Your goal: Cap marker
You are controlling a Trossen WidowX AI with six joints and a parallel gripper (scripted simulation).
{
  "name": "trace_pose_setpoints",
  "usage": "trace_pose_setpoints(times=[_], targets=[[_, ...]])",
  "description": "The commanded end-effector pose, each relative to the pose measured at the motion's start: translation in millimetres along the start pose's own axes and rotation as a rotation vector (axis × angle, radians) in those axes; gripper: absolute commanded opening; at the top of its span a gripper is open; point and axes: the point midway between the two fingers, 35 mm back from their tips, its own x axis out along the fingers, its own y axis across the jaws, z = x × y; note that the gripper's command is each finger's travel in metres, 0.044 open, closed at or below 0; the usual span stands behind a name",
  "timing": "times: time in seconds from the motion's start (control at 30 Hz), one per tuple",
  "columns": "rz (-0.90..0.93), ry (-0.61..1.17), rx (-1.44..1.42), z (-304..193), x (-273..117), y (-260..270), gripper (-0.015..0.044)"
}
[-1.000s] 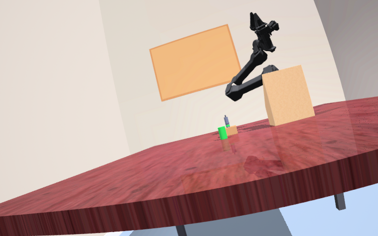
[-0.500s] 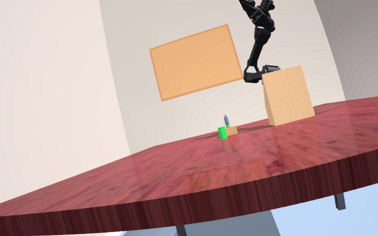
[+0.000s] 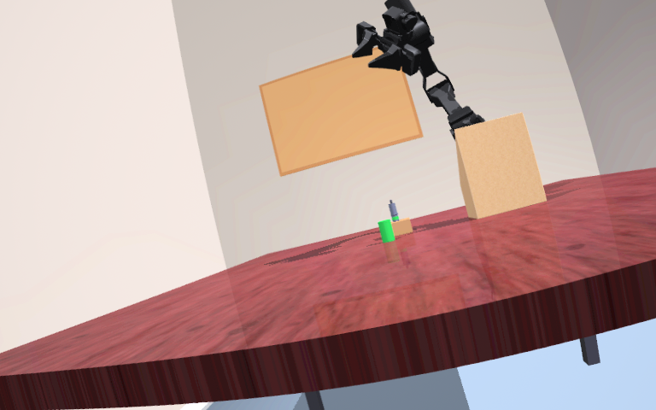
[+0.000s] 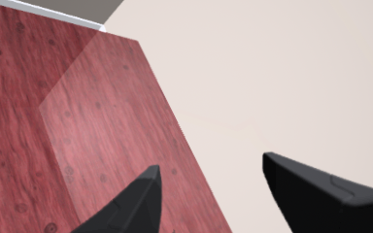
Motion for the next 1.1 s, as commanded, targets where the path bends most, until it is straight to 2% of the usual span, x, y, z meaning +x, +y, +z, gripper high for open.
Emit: trace_pose_setpoints(times=[0.0,0.23,0.43,0.67,0.8,1.07], targets=[[0.182,0.203,0.108,-34.4,55.8,26.9,0.0245],[0.494,0.593,0.332,-112.8,123.7,93.8,0.0245],[0.759,0.931,0.477,-176.1,143.8,161.5,0.0245],[0.767,0.942,0.481,-183.9,144.5,159.2,0.0245],[0.766,0.943,0.480,-201.5,156.2,183.9,0.0245],[0.766,0.944,0.480,-207.8,160.9,194.4,0.0245]])
